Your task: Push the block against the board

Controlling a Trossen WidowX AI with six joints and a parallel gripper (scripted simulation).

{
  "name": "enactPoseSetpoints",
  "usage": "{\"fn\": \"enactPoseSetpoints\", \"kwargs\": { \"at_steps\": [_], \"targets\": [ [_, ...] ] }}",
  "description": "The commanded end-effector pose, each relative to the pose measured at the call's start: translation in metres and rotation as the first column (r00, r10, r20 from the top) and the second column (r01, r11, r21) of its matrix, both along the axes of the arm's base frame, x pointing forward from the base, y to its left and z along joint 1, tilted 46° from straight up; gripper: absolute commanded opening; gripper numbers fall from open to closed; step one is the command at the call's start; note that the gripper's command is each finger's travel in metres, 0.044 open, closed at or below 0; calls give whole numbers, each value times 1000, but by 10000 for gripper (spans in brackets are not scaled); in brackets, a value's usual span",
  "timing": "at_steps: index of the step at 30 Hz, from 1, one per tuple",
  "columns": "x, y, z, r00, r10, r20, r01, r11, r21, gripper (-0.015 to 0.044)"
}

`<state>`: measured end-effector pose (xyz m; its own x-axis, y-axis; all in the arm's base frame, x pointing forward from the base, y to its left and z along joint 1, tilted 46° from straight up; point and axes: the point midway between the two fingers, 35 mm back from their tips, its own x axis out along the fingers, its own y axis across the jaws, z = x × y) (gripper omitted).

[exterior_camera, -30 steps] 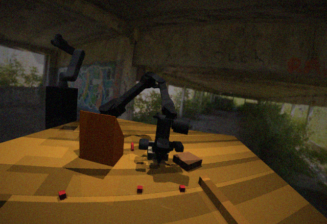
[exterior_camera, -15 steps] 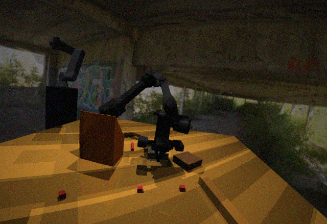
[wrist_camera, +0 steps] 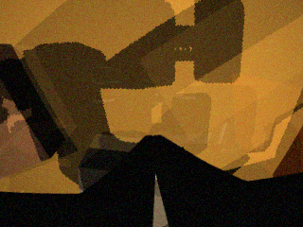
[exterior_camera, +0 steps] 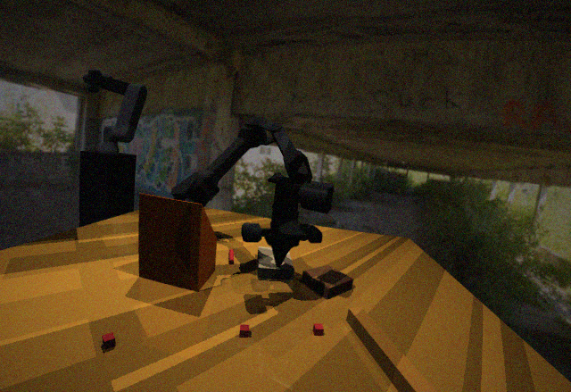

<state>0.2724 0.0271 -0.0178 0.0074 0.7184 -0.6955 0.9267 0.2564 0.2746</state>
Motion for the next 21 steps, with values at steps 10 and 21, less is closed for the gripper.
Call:
{"fn": "enactPoseSetpoints", "kwargs": {
  "at_steps": [10,21],
  "targets": [
    [-27,12,15,904,301,304,-300,953,-52,0],
    [-49,21,24,679,515,523,-513,843,-165,0]
  ]
}}
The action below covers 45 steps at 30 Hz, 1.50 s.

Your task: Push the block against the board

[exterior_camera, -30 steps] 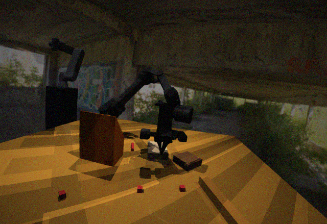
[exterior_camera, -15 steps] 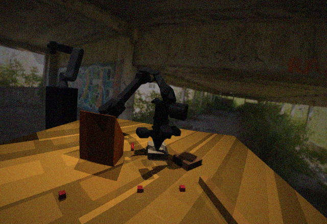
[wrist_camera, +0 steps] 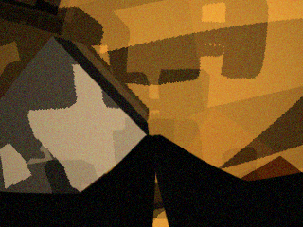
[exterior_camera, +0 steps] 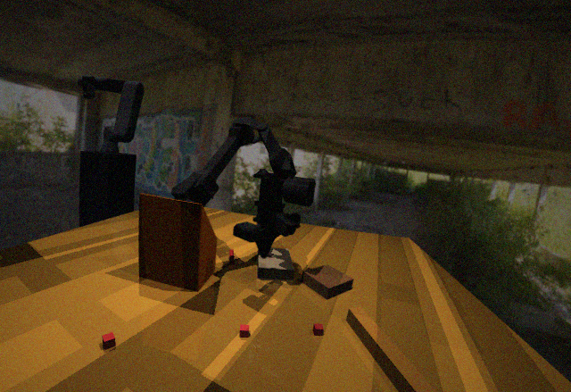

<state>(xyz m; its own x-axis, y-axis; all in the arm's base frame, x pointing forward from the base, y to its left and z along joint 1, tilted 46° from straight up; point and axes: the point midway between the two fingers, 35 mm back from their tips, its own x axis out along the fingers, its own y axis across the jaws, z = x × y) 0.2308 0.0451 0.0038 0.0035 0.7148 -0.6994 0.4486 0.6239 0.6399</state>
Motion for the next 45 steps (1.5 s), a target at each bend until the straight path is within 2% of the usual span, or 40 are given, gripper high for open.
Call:
{"fn": "enactPoseSetpoints", "kwargs": {
  "at_steps": [1,8,17,23,29,45],
  "targets": [
    [-10,4,3,990,97,99,-98,995,-1,0],
    [-25,10,8,928,261,267,-262,964,-33,0],
    [-43,17,11,782,436,446,-437,893,-106,0],
    [-43,18,10,779,439,449,-440,891,-108,0],
    [-44,56,-26,779,438,450,-440,892,-106,0],
    [-29,59,-24,778,438,450,-440,892,-106,0]
  ]
}}
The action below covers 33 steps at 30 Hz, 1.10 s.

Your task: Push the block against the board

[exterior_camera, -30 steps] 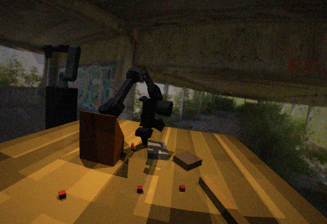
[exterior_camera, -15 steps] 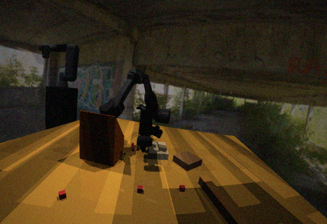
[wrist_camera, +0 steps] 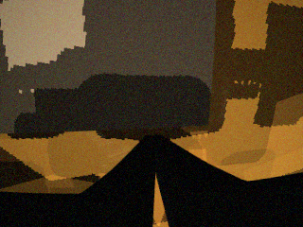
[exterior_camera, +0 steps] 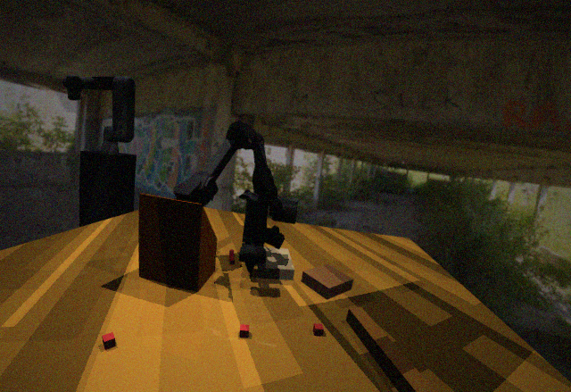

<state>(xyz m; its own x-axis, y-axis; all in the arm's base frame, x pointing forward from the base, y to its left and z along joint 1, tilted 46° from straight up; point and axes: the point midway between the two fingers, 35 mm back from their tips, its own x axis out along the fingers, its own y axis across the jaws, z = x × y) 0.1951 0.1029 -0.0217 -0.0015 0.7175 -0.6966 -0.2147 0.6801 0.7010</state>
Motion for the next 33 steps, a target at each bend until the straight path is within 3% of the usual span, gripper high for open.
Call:
{"fn": "enactPoseSetpoints", "kwargs": {
  "at_steps": [1,33],
  "targets": [
    [8,1,2,1000,-4,0,4,1000,4,0],
    [58,9,12,1000,-4,3,4,1000,4,0]
  ]
}}
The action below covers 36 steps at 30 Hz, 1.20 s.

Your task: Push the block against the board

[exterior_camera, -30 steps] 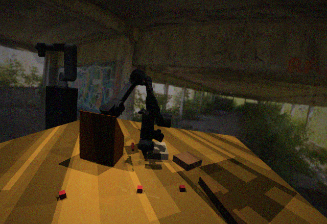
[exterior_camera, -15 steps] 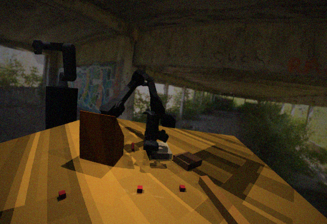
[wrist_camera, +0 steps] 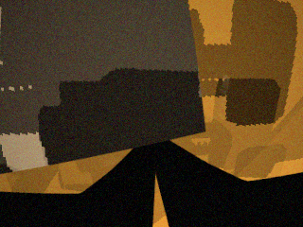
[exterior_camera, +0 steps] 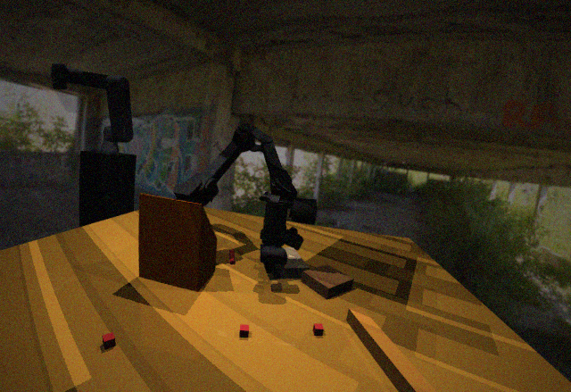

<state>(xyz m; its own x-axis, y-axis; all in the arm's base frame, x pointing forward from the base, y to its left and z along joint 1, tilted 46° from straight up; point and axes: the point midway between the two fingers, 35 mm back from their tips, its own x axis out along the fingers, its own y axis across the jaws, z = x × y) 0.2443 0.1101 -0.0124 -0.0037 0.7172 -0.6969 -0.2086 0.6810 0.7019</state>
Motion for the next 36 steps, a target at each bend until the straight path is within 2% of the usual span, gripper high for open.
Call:
{"fn": "enactPoseSetpoints", "kwargs": {
  "at_steps": [1,36],
  "targets": [
    [10,3,3,1000,-1,9,1,1000,4,0],
    [53,16,17,1000,-1,11,1,1000,5,0]
  ]
}}
